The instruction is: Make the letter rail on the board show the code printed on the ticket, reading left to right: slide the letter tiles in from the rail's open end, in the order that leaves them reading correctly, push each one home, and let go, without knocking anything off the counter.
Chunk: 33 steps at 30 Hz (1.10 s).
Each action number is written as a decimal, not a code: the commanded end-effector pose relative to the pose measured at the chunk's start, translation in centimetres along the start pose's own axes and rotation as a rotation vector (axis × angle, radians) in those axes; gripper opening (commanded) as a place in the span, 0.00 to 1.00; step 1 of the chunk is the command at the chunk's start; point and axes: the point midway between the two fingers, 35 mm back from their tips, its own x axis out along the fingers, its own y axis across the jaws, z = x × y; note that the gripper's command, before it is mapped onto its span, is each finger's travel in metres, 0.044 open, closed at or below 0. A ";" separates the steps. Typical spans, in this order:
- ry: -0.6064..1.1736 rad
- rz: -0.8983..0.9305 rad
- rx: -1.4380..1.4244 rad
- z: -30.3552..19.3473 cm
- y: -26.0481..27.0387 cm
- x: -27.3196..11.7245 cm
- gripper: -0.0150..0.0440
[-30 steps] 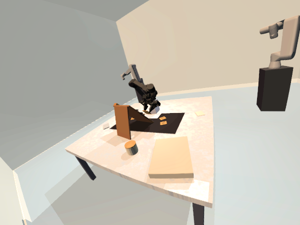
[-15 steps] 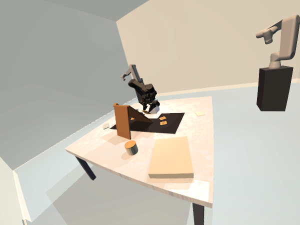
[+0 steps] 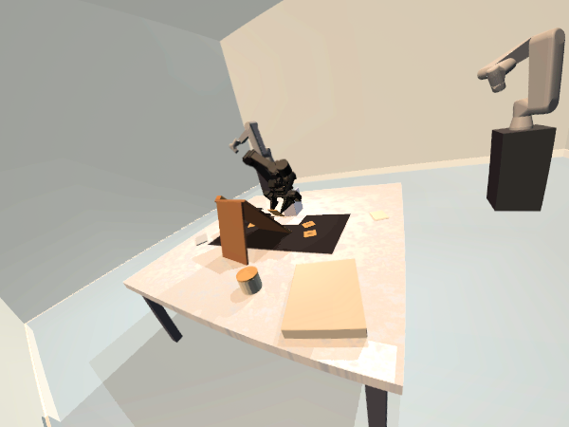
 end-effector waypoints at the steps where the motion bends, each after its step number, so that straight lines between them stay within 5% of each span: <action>1: -0.002 0.006 0.006 0.2 -0.3 -0.1 0.25; 33: -0.002 0.005 0.005 0.2 -1.9 -0.1 0.25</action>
